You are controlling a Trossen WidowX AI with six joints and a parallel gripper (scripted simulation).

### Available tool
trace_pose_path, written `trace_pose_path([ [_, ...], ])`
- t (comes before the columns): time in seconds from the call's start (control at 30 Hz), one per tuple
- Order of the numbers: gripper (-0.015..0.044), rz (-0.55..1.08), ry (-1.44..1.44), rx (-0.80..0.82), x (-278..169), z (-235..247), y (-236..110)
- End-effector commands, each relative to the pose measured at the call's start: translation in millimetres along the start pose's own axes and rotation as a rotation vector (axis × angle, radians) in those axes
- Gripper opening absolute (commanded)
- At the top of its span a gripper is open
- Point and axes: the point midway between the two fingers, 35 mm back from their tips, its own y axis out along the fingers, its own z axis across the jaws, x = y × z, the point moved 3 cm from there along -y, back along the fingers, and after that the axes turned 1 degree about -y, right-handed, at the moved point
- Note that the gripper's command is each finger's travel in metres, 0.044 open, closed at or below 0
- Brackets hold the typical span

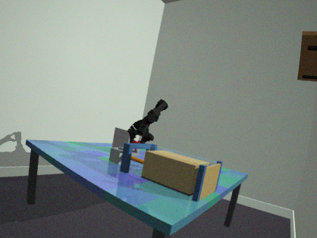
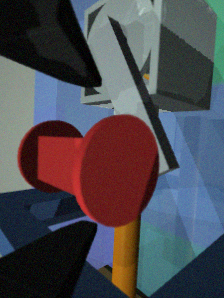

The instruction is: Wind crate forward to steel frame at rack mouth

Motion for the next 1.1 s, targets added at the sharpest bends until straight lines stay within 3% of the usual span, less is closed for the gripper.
trace_pose_path([
  [0.0,0.0309,0.001,-0.001,0.000,-0.1,-0.3,-0.4],
  [0.33,0.0046,0.001,-0.001,0.000,-0.1,-0.3,-0.4],
  [0.47,0.0000,0.001,-0.001,0.000,-0.1,-0.3,-0.4],
  [1.07,0.0000,-0.005,0.004,-0.002,3.3,0.7,1.4],
])
